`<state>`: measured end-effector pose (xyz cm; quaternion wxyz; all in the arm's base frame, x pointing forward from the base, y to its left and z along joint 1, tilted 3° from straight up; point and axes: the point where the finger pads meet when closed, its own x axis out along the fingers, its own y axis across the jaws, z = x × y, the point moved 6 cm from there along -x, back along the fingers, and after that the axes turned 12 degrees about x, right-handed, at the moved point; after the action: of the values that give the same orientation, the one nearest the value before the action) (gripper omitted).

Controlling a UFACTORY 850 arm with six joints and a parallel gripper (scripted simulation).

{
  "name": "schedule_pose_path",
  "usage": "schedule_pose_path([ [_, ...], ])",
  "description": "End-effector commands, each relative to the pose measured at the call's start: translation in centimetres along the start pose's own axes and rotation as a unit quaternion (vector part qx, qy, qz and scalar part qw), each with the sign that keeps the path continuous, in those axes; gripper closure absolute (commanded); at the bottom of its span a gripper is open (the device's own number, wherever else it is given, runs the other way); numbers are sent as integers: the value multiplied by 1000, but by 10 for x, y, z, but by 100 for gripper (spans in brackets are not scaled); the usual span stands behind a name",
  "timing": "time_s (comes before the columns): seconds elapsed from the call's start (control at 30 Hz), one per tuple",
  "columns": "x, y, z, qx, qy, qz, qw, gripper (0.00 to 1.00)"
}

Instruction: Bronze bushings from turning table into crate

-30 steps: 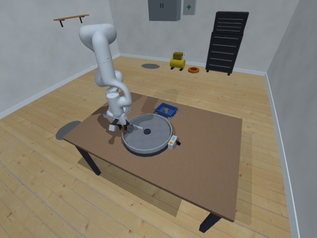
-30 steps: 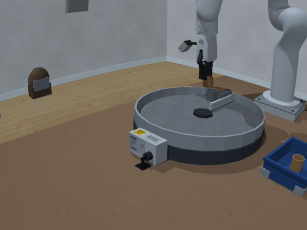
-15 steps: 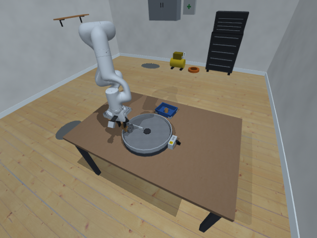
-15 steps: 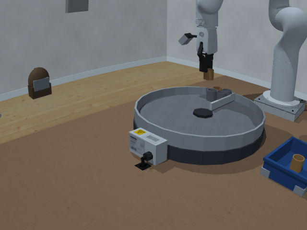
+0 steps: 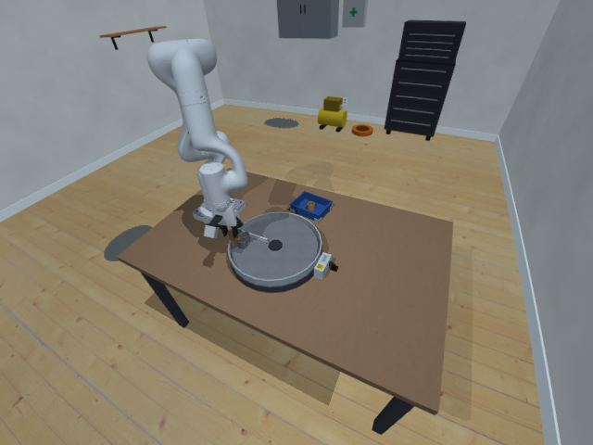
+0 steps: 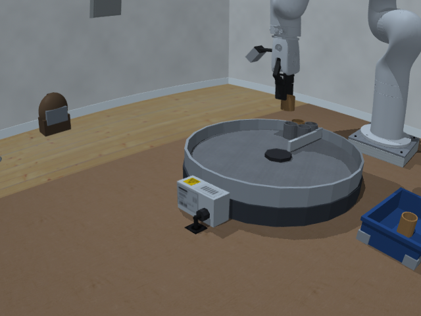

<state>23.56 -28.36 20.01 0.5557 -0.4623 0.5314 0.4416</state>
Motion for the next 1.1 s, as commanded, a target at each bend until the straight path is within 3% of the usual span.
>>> schedule_pose_path([
  [0.0, -1, -6, 17, -22, 1, -1, 1000, 100],
  [0.1, 0, -8, 24, -30, 1, -1, 1000, 100],
  [0.6, 0, -44, 147, -182, 1, 0, 983, 100],
  [0.67, 0, -44, 147, -182, 1, 0, 983, 100],
  [0.73, 0, -52, 173, -213, 1, 0, 977, 100],
  [1.07, 0, -75, 249, -304, 1, 0, 953, 100],
])
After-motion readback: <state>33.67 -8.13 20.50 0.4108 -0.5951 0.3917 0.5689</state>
